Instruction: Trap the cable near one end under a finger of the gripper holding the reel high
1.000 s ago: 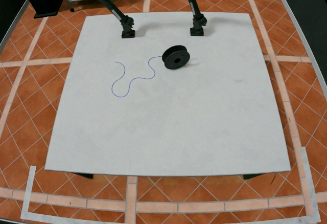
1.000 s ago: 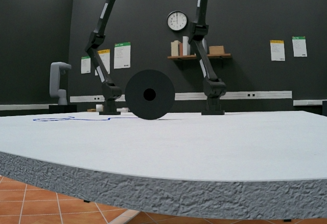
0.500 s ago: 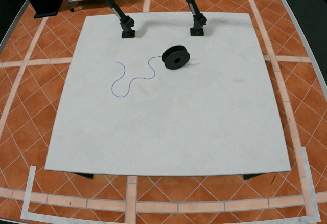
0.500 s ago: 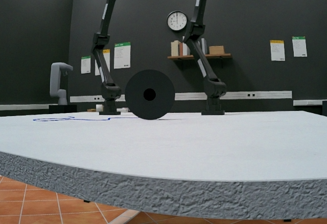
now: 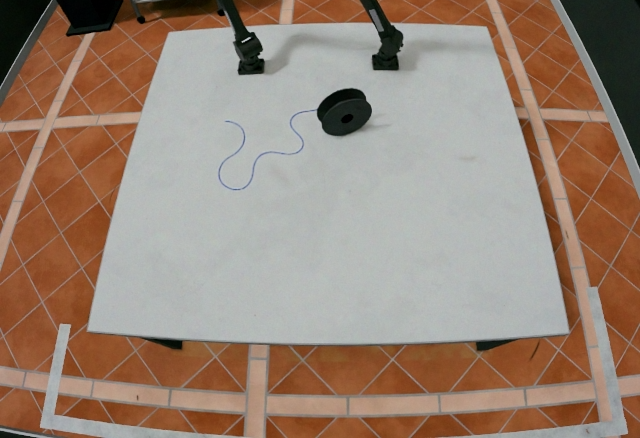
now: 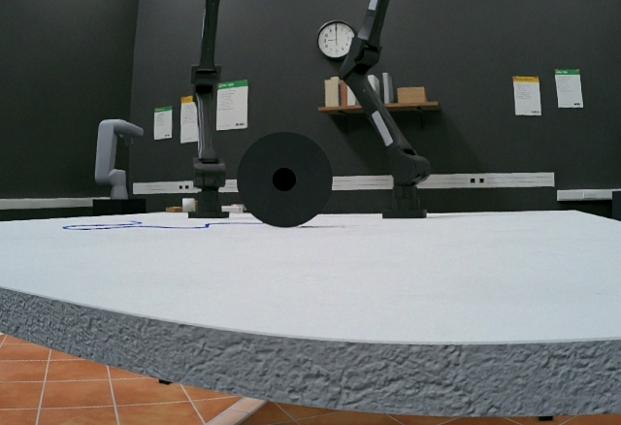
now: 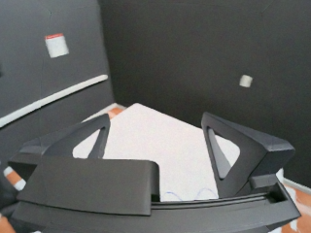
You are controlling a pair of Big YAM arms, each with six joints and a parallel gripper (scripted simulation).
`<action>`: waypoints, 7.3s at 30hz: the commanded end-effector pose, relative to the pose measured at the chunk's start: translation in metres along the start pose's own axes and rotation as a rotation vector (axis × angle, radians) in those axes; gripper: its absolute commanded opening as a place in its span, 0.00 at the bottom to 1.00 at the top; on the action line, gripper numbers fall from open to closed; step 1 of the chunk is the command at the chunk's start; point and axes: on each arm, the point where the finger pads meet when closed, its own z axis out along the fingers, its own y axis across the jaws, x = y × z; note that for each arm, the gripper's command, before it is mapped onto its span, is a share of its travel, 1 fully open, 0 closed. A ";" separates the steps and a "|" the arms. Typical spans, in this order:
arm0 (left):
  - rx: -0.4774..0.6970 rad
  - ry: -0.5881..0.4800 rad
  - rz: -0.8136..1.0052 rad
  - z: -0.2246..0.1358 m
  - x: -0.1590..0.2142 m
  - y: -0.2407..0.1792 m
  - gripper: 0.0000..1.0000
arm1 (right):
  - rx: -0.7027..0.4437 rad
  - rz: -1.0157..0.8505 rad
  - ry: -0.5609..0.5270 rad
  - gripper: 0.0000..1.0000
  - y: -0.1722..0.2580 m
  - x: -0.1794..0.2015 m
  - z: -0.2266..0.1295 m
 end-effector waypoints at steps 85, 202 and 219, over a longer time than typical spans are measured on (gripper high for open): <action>-0.370 0.006 -0.017 0.199 0.211 0.179 1.00 | 0.594 0.022 -0.006 1.00 -0.279 0.205 0.145; -0.370 -0.038 -0.009 0.226 0.333 0.188 1.00 | 0.539 0.029 0.283 0.30 -0.292 0.424 0.211; -0.370 -0.038 -0.009 0.226 0.333 0.188 1.00 | 0.446 0.089 0.835 0.30 -0.285 0.590 0.204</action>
